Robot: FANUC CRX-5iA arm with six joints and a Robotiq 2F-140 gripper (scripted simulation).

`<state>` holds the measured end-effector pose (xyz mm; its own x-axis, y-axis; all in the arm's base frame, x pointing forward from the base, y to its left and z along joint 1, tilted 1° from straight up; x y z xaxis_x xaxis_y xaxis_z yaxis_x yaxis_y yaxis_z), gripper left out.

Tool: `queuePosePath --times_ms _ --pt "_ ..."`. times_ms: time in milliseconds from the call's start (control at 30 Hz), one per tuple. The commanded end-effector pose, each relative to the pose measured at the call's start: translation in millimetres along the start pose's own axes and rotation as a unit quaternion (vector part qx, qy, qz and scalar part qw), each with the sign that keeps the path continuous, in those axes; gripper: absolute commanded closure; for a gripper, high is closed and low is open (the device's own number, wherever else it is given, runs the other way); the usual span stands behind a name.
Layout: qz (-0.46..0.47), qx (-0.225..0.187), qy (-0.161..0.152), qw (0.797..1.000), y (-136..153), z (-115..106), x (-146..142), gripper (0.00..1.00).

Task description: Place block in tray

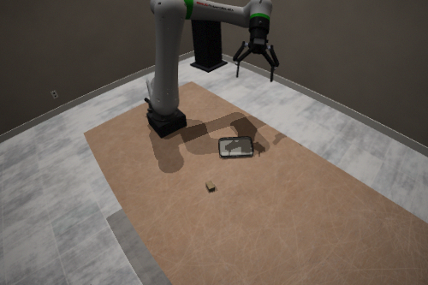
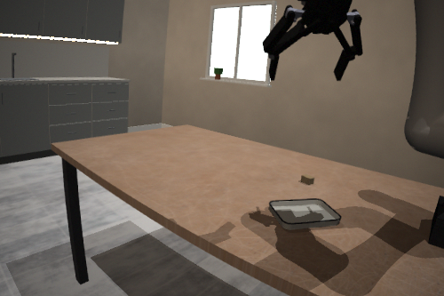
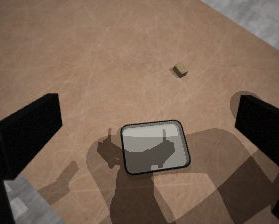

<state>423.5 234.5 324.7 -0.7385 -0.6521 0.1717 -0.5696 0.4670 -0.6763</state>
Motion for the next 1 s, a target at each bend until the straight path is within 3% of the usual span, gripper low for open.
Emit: queuePosePath --times_ms 0,533,567,633,733,867,900,933,967 --pt "0.001 0.000 -0.001 1.000 -1 -1 0 0.00" --pt "0.001 0.000 -0.001 1.000 -1 -1 0 0.00" --pt "0.001 0.000 -0.001 1.000 -1 -1 0 0.57" --pt "0.008 -0.003 0.001 1.000 -1 3 0 0.57" --pt "0.050 -0.023 0.013 0.998 -4 26 -1 0.57" --pt "0.175 -0.075 0.051 0.980 -9 95 3 0.57" --pt "0.186 -0.080 0.054 0.978 -10 96 3 0.57" --pt "0.215 -0.089 0.063 0.971 -10 117 5 0.57" --pt "0.235 -0.097 0.069 0.965 -11 119 6 0.57"
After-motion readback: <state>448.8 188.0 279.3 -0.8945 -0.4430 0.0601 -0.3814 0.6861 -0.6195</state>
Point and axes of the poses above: the point where the finger pads meet when closed, its own z axis out along the fingers, its own x axis across the jaws, y = z × x, the point moved 4 cm from there along -z, back along the fingers, and after that the axes turned 7 degrees about -z, right-handed, at the moved point
